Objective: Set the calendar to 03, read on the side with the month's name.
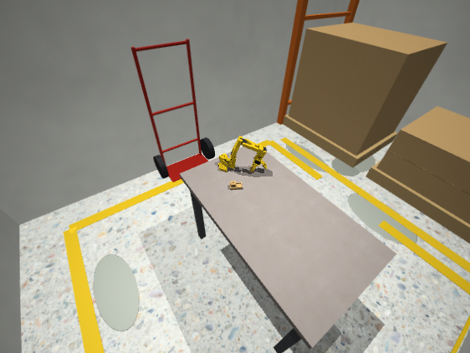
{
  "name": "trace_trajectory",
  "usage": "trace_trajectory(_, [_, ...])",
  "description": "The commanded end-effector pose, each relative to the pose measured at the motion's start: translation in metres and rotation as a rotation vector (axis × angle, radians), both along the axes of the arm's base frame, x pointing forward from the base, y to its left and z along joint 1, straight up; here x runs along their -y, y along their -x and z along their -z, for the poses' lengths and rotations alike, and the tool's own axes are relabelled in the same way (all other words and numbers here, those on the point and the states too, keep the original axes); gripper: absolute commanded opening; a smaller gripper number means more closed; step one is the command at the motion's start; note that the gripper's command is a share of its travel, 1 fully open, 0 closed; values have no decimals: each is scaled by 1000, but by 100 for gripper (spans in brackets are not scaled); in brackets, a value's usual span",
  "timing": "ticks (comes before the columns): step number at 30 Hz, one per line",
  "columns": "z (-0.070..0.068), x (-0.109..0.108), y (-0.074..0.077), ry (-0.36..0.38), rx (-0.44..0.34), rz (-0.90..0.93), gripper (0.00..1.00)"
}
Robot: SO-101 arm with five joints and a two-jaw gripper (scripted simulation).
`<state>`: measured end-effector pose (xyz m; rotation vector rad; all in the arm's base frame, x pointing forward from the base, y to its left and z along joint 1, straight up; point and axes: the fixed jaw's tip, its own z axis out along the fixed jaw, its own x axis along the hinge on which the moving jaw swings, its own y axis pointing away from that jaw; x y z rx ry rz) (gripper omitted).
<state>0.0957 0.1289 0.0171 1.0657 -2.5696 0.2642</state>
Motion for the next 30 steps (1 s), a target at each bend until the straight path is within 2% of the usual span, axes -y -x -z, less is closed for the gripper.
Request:
trace_trajectory(1, [-3,-3,-6,-34,19,0,23])
trace_trajectory(30, [-3,0,-9,-38,11,3,13])
